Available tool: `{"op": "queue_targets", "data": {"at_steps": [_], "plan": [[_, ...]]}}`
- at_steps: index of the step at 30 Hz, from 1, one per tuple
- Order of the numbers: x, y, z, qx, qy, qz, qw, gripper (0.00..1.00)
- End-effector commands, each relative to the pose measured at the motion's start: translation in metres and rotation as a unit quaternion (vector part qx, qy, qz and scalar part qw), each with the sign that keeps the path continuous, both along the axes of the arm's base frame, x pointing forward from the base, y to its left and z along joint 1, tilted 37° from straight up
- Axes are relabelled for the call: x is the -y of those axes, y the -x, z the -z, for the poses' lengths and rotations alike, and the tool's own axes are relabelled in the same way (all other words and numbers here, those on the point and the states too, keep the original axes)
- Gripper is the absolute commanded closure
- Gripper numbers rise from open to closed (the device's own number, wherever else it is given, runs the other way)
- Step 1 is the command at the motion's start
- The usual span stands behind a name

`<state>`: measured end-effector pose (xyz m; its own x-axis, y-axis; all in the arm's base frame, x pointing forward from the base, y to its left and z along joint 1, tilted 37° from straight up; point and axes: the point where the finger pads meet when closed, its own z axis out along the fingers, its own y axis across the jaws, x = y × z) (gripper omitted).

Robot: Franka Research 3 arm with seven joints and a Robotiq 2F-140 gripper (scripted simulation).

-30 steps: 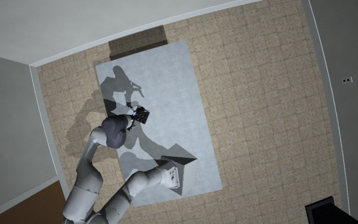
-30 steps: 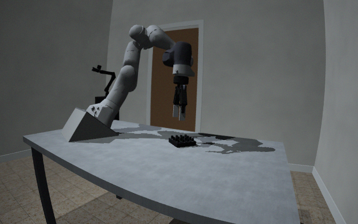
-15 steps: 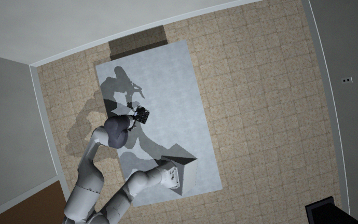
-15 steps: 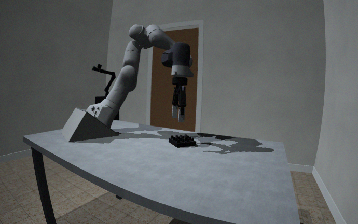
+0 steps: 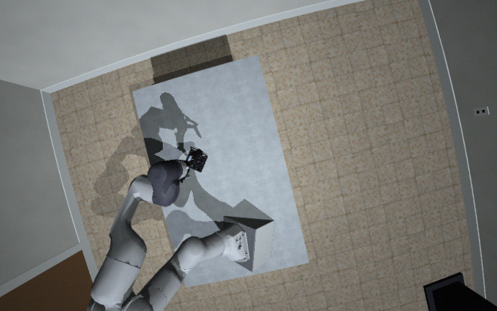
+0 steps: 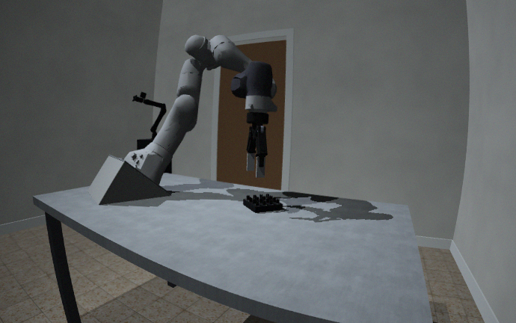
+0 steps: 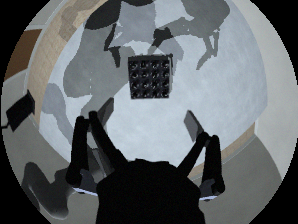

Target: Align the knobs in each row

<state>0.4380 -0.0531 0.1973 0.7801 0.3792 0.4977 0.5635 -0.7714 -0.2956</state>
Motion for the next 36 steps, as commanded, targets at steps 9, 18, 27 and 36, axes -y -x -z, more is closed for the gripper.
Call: {"op": "queue_targets", "data": {"at_steps": [9, 18, 27, 36], "plan": [[-0.001, 0.0004, 0.0026, 0.009, -0.004, -0.008, 1.0, 0.0], [-0.0017, 0.0011, 0.0044, 0.011, -0.006, -0.009, 1.0, 0.0], [-0.0017, 0.0011, 0.0044, 0.011, -0.006, -0.009, 1.0, 0.0], [-0.0017, 0.0011, 0.0044, 0.011, -0.006, -0.009, 1.0, 0.0]]}}
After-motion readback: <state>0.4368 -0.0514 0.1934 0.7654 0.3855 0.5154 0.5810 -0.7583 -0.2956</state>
